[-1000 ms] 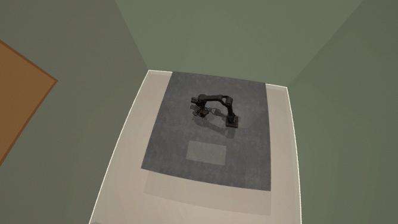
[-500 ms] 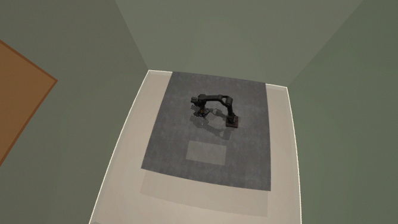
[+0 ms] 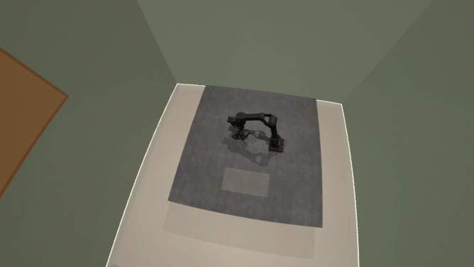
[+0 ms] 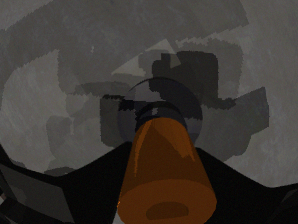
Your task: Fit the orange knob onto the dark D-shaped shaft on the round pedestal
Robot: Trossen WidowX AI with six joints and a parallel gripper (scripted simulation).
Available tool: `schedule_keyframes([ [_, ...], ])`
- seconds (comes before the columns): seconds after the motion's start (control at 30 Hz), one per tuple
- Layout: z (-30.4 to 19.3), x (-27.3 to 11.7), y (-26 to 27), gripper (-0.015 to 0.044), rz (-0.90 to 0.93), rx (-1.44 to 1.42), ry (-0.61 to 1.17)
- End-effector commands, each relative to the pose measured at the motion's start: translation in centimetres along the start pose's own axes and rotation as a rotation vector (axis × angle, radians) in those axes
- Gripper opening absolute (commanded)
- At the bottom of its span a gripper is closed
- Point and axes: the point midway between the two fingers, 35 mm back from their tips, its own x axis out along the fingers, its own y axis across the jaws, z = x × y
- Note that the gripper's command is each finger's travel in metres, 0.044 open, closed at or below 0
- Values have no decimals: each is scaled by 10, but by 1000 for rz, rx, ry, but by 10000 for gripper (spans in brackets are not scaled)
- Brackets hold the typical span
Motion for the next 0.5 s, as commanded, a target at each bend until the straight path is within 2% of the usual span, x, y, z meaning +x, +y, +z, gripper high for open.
schedule_keyframes([
  [0.0,0,0,-1,0,-2,-5,0],
  [0.47,0,-5,-1,0,-2,-5,0],
])
